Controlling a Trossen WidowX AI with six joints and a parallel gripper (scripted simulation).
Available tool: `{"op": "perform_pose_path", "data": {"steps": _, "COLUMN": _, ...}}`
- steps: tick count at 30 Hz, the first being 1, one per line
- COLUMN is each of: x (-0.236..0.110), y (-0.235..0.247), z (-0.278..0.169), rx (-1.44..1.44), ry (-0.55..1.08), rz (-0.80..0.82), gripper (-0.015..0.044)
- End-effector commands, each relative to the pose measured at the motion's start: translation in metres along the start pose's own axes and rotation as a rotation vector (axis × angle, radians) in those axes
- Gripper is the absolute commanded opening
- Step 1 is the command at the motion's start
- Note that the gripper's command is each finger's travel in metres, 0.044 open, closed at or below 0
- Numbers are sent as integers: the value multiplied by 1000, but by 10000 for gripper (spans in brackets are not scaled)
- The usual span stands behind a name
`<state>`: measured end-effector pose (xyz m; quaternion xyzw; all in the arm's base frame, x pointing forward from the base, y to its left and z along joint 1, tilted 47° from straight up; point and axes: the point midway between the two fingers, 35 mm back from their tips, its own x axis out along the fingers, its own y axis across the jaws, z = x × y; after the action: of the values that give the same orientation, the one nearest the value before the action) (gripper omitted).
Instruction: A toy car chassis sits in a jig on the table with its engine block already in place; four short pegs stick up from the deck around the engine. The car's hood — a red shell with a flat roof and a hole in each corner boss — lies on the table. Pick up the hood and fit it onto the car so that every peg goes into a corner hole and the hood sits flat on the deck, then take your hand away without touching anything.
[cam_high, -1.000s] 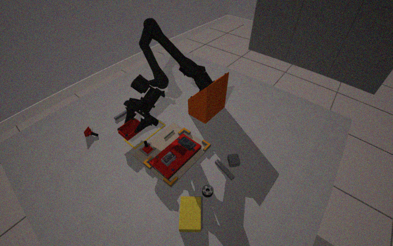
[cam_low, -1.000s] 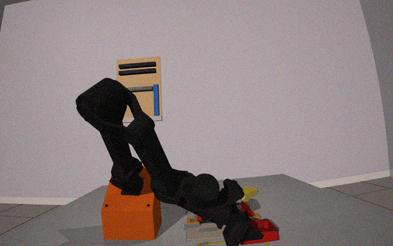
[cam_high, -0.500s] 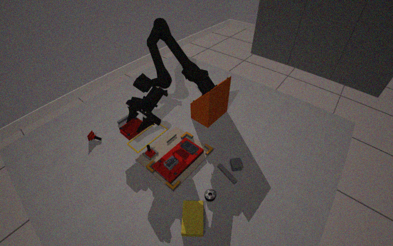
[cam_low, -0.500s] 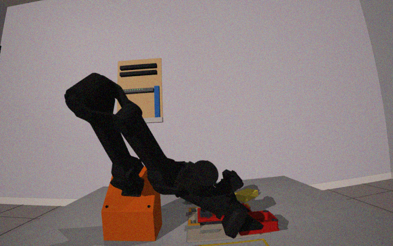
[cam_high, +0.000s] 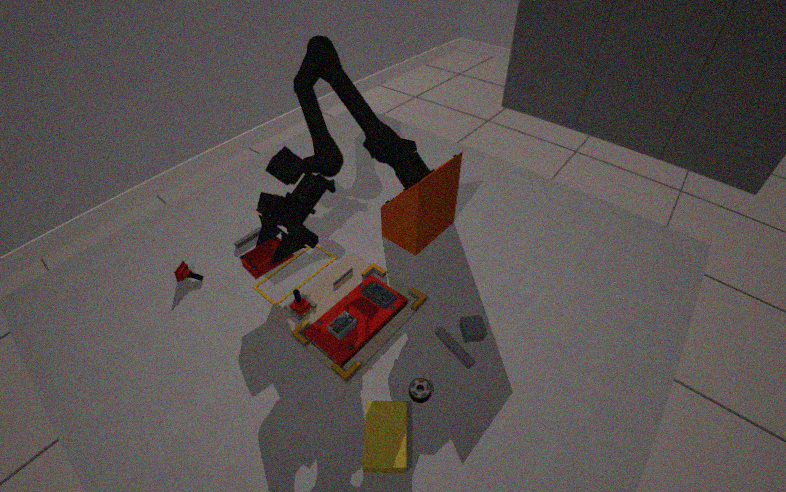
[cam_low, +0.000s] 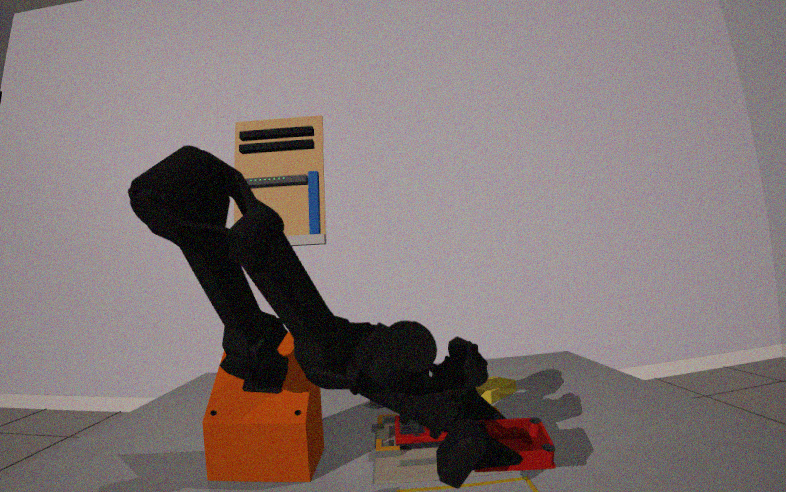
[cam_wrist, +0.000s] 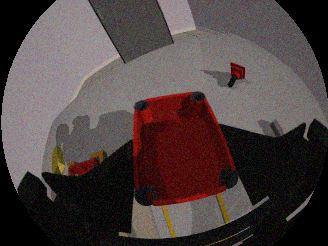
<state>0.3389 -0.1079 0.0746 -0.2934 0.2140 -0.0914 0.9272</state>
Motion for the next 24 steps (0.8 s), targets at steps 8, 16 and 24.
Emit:
{"op": "perform_pose_path", "data": {"steps": 8, "x": 1, "y": 0, "z": 0, "rx": 258, "ry": -2, "rz": 2, "gripper": 0}}
{"op": "perform_pose_path", "data": {"steps": 16, "x": 1, "y": 0, "z": 0, "rx": 437, "ry": -2, "rz": 2, "gripper": 0}}
{"op": "perform_pose_path", "data": {"steps": 24, "x": 1, "y": 0, "z": 0, "rx": 617, "ry": -1, "rz": 2, "gripper": 0}}
